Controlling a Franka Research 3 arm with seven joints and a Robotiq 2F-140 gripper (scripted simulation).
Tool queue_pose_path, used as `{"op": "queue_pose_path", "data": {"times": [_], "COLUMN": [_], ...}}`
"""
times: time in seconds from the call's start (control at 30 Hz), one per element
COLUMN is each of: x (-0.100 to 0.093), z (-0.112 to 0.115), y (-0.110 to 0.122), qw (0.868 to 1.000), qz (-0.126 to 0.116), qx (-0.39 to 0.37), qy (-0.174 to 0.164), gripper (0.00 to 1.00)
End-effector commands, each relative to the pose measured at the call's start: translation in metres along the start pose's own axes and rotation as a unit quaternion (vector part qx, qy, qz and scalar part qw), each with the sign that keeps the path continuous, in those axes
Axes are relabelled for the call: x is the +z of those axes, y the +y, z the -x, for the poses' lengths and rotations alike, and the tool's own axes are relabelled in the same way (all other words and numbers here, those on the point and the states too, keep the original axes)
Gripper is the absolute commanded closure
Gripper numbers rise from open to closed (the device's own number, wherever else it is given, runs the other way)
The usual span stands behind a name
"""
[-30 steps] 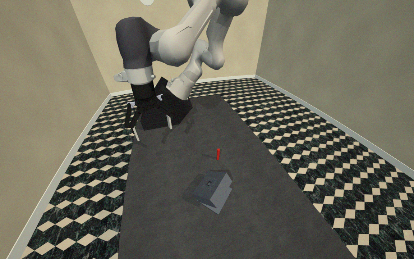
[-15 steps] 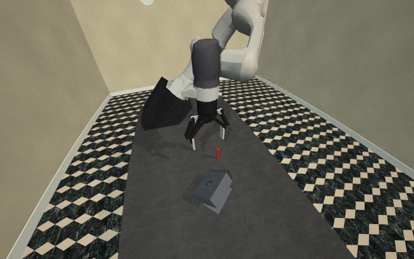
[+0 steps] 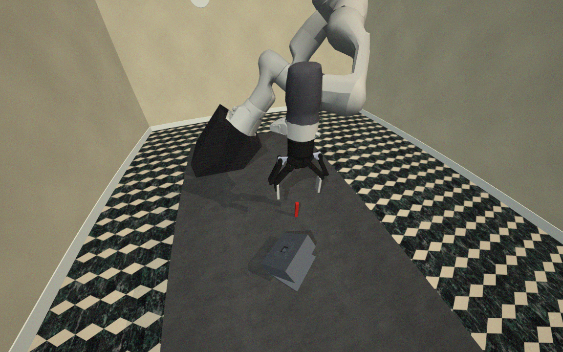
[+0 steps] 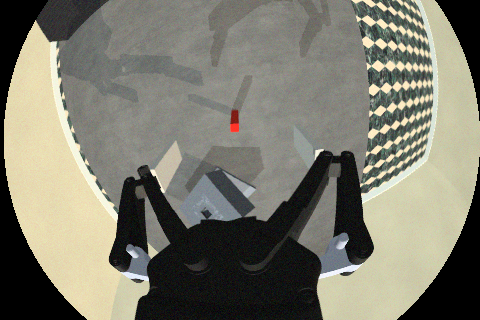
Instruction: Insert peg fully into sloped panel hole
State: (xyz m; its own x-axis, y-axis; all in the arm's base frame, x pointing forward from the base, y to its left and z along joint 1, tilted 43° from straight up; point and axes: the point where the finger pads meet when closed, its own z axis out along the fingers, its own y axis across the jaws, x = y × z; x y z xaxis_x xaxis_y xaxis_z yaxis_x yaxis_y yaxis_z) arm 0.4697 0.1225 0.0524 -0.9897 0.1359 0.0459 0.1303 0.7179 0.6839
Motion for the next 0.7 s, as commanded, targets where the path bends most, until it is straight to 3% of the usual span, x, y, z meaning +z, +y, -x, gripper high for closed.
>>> {"op": "queue_pose_path", "data": {"times": [0.0,0.67], "x": [-0.0008,0.0028], "z": [0.0013,0.0020], "y": [-0.0006,-0.0003], "qw": [0.998,0.998], "qz": [-0.007,-0.008], "qx": [0.058,0.057], "qy": [0.004,0.004], "gripper": [0.00,0.00]}}
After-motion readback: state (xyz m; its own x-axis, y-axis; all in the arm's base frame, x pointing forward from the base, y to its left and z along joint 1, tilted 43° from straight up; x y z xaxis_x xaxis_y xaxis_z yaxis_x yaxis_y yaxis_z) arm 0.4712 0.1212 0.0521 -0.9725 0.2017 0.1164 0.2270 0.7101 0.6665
